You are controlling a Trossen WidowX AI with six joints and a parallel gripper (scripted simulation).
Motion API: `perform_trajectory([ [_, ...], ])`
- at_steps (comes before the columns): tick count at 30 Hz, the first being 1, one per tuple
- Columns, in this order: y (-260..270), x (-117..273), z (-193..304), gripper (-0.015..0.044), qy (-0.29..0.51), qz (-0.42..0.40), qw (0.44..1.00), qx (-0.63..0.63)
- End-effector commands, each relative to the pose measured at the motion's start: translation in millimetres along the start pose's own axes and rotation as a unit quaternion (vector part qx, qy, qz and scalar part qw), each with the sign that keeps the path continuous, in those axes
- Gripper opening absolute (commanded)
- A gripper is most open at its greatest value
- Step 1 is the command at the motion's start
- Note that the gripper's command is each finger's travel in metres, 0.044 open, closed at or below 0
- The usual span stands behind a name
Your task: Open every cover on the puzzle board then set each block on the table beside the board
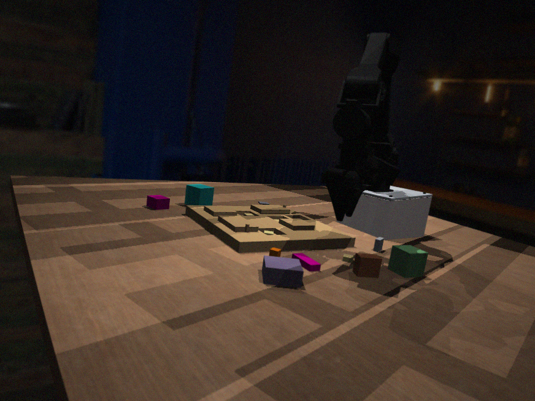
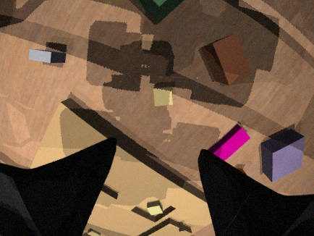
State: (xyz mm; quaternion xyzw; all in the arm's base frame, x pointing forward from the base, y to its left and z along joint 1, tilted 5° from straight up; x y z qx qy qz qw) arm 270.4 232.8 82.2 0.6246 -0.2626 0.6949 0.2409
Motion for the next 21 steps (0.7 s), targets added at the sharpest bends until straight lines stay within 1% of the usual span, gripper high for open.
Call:
perform_trajectory([
  [1, 8, 0, 21, 0.0204, 0.000, -0.001, 0.995, -0.103],
  [5, 18, 0, 43, 0.0099, 0.001, -0.001, 0.975, -0.223],
  [9, 30, 0, 64, 0.0000, 0.002, -0.001, 0.940, -0.342],
  [15, 49, 0, 93, 0.0000, 0.004, -0.001, 0.861, -0.509],
  [21, 72, 1, 119, 0.0000, 0.005, 0.000, 0.752, -0.659],
])
Point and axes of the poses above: the point midway between the two fingers, 35 mm back from their tips, its own x axis back along the fingers, its own y axis across the jaws, z = x × y, the point moved 5 cm from there along x, back along the fingers, and after that the axes turned 11 degrees about x, right-handed, at the moved point
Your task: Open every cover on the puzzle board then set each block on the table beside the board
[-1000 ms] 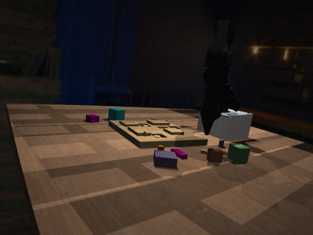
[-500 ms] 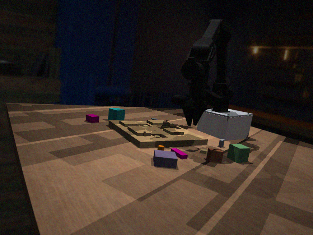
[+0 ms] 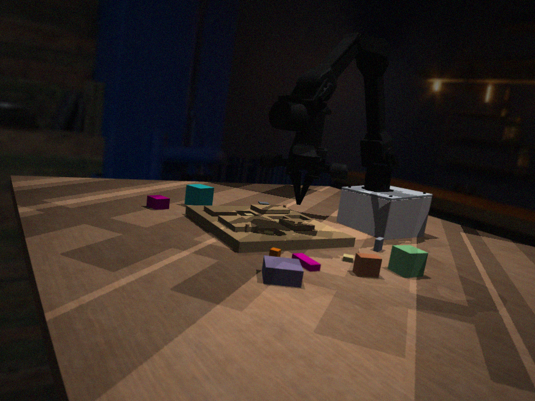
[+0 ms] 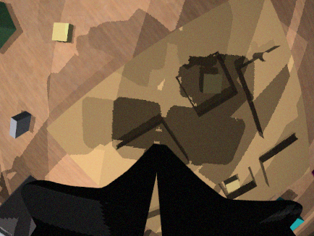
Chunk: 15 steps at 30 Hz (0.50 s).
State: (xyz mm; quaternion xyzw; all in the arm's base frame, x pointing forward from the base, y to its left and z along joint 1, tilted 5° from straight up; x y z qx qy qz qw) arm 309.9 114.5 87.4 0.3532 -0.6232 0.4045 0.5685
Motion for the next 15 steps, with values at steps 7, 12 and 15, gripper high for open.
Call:
perform_trajectory([
  [7, -24, 0, 49, 0.0000, 0.000, 0.002, 0.957, -0.291],
  [12, -33, 0, 77, 0.0000, 0.000, 0.003, 0.901, -0.435],
  [15, -34, 0, 85, 0.0000, 0.000, 0.004, 0.880, -0.475],
])
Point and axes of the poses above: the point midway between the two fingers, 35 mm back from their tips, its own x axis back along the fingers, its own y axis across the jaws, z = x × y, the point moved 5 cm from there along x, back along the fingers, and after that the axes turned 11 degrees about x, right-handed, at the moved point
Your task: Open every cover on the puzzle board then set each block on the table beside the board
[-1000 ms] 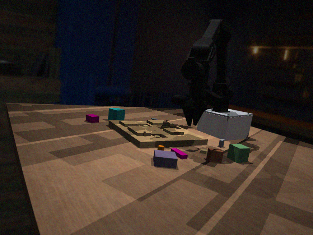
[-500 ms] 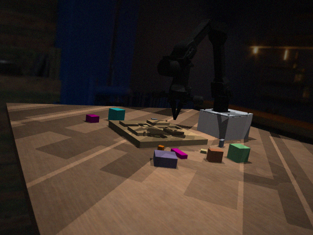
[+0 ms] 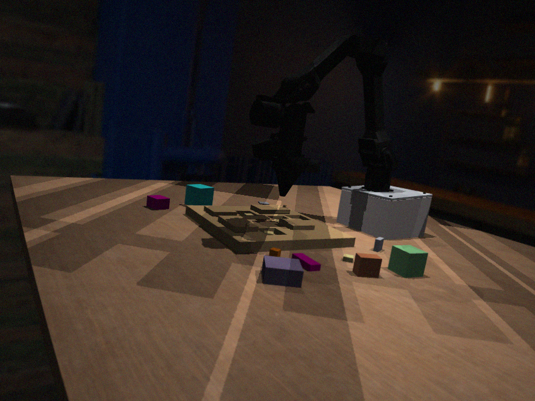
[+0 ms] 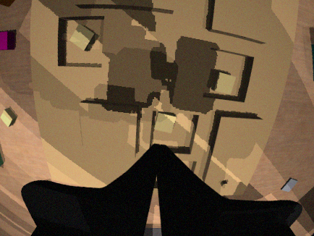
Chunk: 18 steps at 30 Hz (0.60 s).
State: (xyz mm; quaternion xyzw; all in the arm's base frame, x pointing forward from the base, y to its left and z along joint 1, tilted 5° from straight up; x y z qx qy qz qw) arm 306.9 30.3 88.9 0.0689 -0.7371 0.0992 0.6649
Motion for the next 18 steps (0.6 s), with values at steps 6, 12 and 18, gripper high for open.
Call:
perform_trajectory([
  [6, -7, -2, 4, 0.0000, -0.002, -0.002, 0.999, -0.048],
  [12, -8, -24, 4, 0.0000, -0.002, -0.002, 0.999, -0.048],
  [18, -8, -50, 6, 0.0000, -0.001, -0.002, 0.999, -0.048],
])
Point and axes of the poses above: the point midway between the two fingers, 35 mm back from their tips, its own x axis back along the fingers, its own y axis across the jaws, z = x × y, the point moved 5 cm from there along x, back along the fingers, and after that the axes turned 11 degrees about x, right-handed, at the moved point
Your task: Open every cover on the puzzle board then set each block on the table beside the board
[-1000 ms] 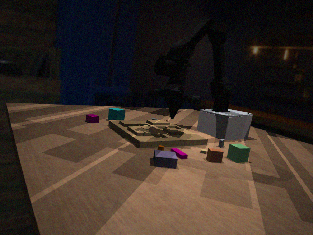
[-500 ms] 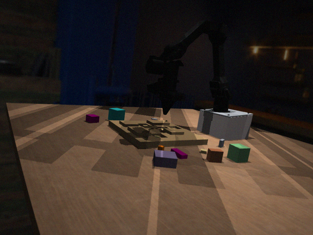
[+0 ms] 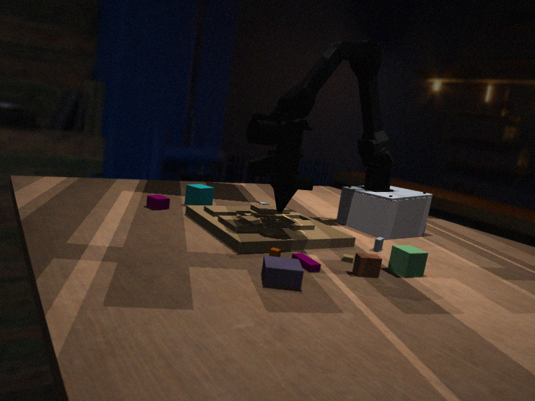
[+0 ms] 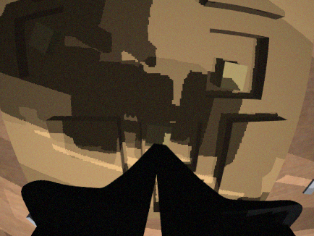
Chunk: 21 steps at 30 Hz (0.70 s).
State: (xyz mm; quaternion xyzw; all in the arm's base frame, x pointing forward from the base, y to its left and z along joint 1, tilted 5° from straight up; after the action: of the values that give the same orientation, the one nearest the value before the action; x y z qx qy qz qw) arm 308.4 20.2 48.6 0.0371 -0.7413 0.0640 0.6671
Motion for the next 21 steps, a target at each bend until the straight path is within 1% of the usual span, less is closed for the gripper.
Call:
perform_trajectory([
  [1, 0, -10, 2, 0.0000, -0.001, -0.002, 1.000, 0.000],
  [21, -1, -22, 3, 0.0000, -0.001, -0.002, 1.000, 0.000],
])
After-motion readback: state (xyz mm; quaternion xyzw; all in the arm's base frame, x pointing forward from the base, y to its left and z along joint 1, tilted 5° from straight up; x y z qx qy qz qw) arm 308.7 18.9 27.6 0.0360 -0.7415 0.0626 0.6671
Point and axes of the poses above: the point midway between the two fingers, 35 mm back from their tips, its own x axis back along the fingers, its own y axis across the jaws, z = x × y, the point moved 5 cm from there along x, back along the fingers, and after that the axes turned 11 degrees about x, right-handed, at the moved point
